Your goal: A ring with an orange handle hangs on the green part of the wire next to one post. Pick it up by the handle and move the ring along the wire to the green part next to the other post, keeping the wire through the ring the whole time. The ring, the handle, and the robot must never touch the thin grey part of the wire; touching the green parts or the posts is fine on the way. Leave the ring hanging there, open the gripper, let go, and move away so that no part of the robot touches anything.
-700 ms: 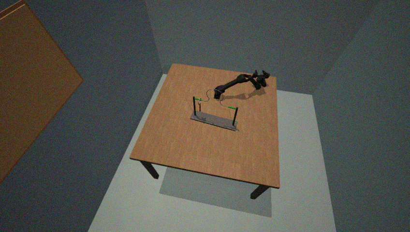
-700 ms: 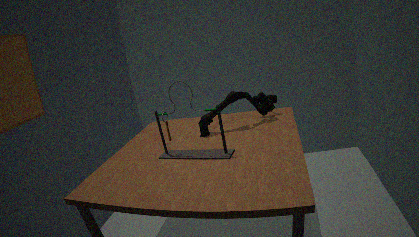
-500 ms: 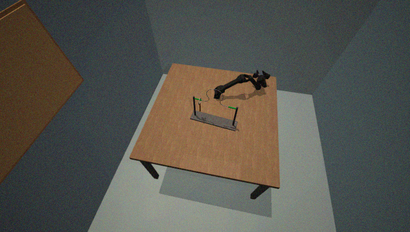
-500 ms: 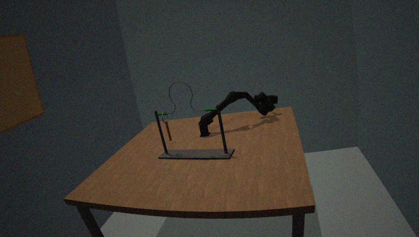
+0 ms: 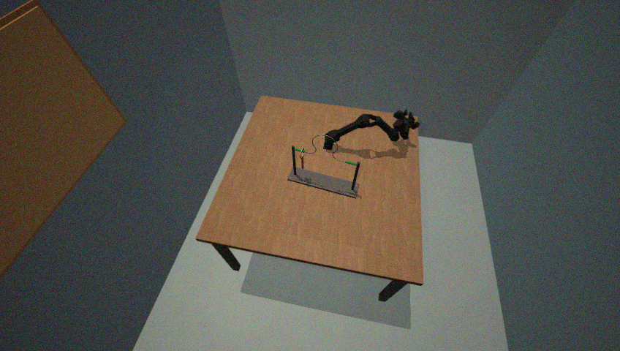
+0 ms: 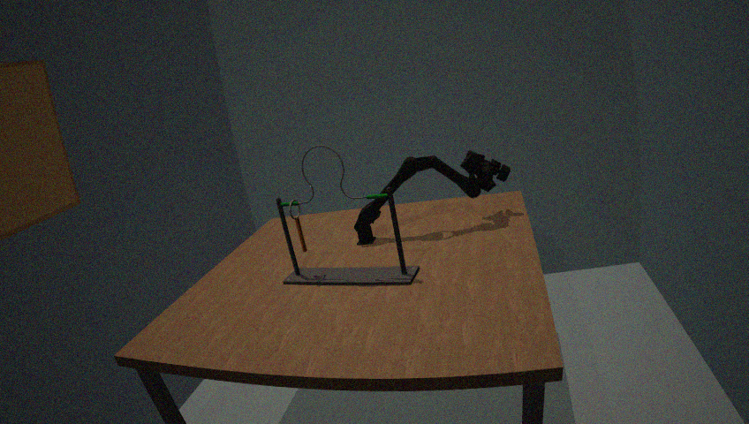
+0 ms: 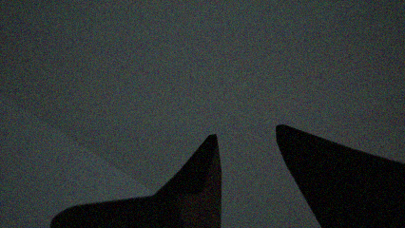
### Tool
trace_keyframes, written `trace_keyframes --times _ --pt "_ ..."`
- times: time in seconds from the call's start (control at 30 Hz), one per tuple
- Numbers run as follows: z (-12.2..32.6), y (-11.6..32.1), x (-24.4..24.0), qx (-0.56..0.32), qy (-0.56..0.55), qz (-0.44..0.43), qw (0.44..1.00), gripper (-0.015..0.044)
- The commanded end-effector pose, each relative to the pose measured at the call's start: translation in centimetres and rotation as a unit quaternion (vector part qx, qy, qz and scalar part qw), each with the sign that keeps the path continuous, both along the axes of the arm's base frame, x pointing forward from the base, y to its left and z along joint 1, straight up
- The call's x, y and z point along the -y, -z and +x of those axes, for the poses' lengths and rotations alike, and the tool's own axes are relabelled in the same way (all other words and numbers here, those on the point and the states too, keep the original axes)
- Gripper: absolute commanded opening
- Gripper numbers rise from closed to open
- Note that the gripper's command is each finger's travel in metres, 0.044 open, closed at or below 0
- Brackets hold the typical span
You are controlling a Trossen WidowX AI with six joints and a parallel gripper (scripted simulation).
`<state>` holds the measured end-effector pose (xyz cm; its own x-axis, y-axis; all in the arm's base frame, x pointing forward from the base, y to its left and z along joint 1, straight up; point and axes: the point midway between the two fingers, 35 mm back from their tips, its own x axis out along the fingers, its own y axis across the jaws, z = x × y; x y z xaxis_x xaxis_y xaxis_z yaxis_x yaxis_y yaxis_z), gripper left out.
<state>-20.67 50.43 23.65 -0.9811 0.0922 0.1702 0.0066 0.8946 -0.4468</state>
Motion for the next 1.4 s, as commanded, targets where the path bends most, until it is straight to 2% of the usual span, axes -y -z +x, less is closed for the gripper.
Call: trace_keyframes --times 0.0,0.33,0.67,1.0,1.37 --pt "3.0 -2.0 -1.0 -0.015 0.034 -0.04 0.999 0.016" --pt "12.4 -7.0 -2.7 -0.074 0.129 -0.151 0.977 0.016" --pt "21.9 -11.6 -2.3 -0.155 0.213 -0.246 0.933 0.016" --pt "30.9 -15.8 0.2 -0.255 0.279 -0.319 0.869 0.016" --pt "39.5 -19.8 5.1 -0.379 0.329 -0.37 0.782 0.016"
